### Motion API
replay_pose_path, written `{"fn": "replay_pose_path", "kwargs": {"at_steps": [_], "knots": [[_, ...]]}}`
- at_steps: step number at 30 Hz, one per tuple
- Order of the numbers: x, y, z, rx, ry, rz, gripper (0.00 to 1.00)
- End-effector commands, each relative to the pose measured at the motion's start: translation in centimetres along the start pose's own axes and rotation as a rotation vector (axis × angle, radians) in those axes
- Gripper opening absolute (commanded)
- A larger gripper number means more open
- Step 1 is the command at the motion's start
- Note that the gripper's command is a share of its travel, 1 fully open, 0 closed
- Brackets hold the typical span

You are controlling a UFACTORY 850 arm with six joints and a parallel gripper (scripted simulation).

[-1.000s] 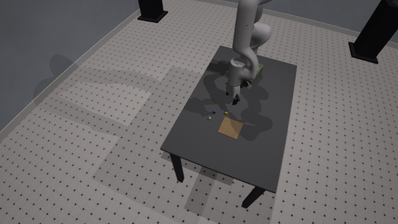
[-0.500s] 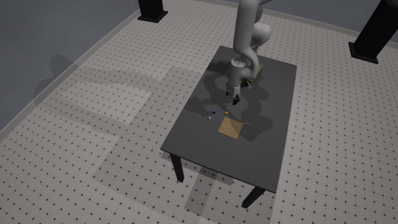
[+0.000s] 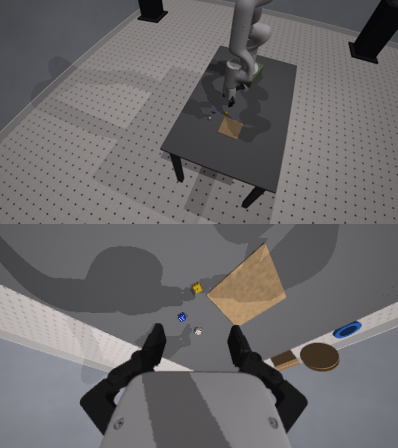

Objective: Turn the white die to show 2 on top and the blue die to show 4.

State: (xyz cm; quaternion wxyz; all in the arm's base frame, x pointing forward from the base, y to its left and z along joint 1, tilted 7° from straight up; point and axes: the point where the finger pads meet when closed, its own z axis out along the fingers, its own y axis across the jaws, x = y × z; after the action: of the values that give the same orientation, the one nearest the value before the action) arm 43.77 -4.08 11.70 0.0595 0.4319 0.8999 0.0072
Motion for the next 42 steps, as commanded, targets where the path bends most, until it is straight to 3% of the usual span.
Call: {"fn": "replay_pose_path", "kwargs": {"at_steps": [1, 11, 13, 27, 29, 42], "knots": [[-2.9, 0.4, 0.2, 0.000, -0.002, 0.066, 1.00], [-2.9, 0.4, 0.2, 0.000, -0.002, 0.066, 1.00], [-9.0, 0.6, 0.6, -0.002, 0.000, 0.206, 1.00], [-9.0, 0.6, 0.6, -0.002, 0.000, 0.206, 1.00], [-12.1, 0.4, 0.9, -0.005, 0.002, 0.276, 1.00], [-12.3, 0.4, 0.9, -0.005, 0.002, 0.280, 1.00]]}}
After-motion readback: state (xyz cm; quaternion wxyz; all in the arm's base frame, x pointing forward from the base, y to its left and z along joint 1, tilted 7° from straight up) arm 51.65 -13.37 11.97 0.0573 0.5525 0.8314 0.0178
